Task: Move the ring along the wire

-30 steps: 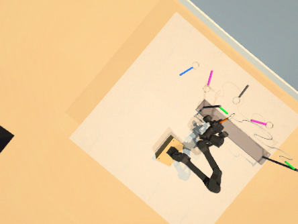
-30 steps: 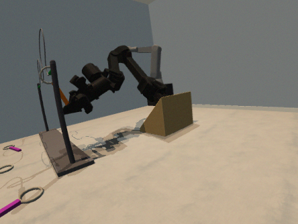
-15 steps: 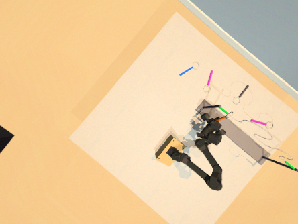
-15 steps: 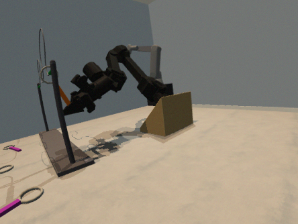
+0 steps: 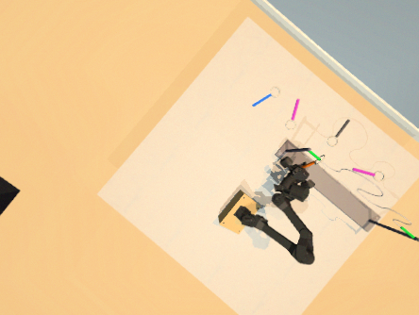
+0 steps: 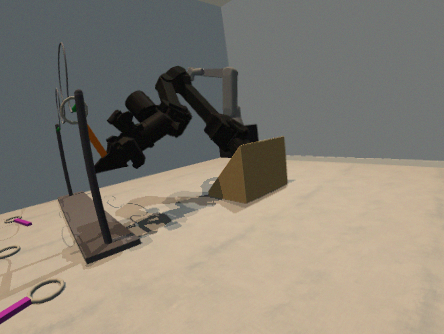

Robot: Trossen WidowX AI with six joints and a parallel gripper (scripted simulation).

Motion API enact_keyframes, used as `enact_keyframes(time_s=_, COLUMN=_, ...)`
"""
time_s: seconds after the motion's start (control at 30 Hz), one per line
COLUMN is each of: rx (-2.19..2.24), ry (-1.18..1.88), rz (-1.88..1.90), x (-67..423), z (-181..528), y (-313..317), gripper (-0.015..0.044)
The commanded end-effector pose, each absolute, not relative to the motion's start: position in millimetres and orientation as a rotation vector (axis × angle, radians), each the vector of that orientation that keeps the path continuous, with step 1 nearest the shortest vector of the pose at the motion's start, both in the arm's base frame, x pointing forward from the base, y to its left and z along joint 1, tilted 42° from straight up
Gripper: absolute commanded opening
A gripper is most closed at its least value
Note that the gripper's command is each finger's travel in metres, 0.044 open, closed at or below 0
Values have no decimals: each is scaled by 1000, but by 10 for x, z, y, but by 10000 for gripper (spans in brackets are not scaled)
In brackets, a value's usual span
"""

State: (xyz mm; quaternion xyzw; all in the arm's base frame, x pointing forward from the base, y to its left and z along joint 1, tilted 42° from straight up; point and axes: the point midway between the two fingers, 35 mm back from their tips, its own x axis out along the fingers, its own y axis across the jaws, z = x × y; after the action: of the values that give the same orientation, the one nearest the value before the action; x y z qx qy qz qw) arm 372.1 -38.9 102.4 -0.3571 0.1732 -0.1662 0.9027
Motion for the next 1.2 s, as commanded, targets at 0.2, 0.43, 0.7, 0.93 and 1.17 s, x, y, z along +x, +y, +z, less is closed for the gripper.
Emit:
enact_keyframes(time_s=0.2, rx=-734, ry=353, rz=-342, x=3728, z=957, y=-293, gripper=-150)
enact_keyframes(time_s=0.43, rx=-734, ry=353, rz=-341, x=3732, z=916, y=-252, gripper=-150)
enact_keyframes(time_s=0.7, rx=-735, ry=353, rz=-341, x=3731, z=845, y=-313, gripper=-150)
enact_keyframes(time_s=0.93, rx=-735, ry=353, rz=-342, x=3726, z=782, y=-369, gripper=-150)
enact_keyframes(time_s=1.17, rx=-735, ry=353, rz=-342, x=3726, z=782, y=-369, gripper=-150)
